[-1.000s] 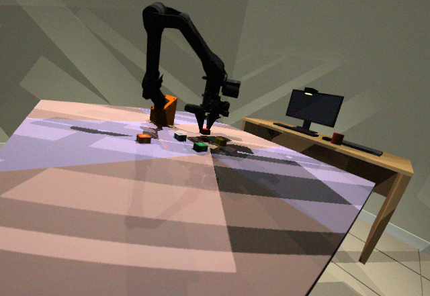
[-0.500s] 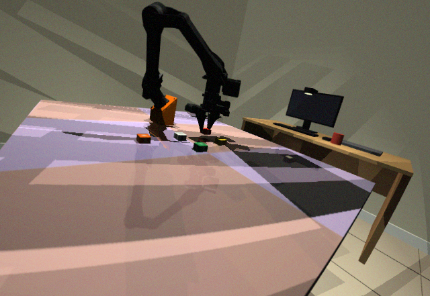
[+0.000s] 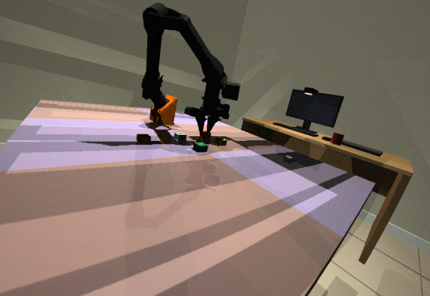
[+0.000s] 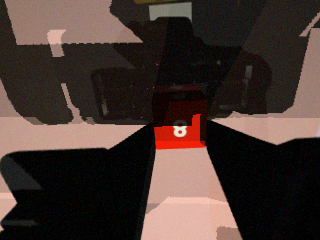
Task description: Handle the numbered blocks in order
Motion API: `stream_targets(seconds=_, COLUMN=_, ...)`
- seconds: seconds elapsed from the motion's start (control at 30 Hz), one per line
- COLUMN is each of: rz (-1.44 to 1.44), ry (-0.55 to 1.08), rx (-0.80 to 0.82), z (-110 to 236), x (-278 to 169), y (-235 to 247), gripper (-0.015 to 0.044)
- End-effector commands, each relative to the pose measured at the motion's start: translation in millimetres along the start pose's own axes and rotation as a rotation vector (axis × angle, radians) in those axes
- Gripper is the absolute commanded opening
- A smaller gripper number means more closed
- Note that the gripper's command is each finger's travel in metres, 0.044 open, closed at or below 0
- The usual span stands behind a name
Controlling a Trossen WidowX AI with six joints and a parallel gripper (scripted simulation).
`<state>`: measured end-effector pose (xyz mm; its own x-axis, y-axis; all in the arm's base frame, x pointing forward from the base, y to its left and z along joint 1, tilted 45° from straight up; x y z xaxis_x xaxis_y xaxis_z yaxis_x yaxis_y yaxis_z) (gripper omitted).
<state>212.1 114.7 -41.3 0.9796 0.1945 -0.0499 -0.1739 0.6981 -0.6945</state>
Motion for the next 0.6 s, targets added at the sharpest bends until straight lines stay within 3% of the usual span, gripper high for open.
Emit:
stream_targets(seconds=0.0, rz=0.005, ry=-0.001, rx=-0.004, z=-1.1, x=-0.9, y=-0.2, gripper=0.0120)
stream_targets(seconds=0.37, rz=0.005, ry=-0.001, rx=-0.004, z=-1.1, x=-0.9, y=-0.2, gripper=0.0400)
stream_targets(seconds=0.5, rz=0.005, ry=-0.001, rx=-0.004, z=1.7, x=-0.7, y=-0.1, gripper=0.0400)
stream_targets(seconds=0.57, rz=0.005, ry=-0.001, rx=-0.002, z=23.5, x=-0.3, y=0.4, gripper=0.0400)
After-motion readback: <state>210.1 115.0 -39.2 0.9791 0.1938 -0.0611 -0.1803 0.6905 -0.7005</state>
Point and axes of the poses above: the point midway between the two fingers, 35 mm back from their tips, its own z axis back along the fingers, its own y axis across the jaws, x = y × z, the point moved 7 cm from there along z, back along the fingers, and after that the axes turned 9 degrees about z, right-handed, at the moved point
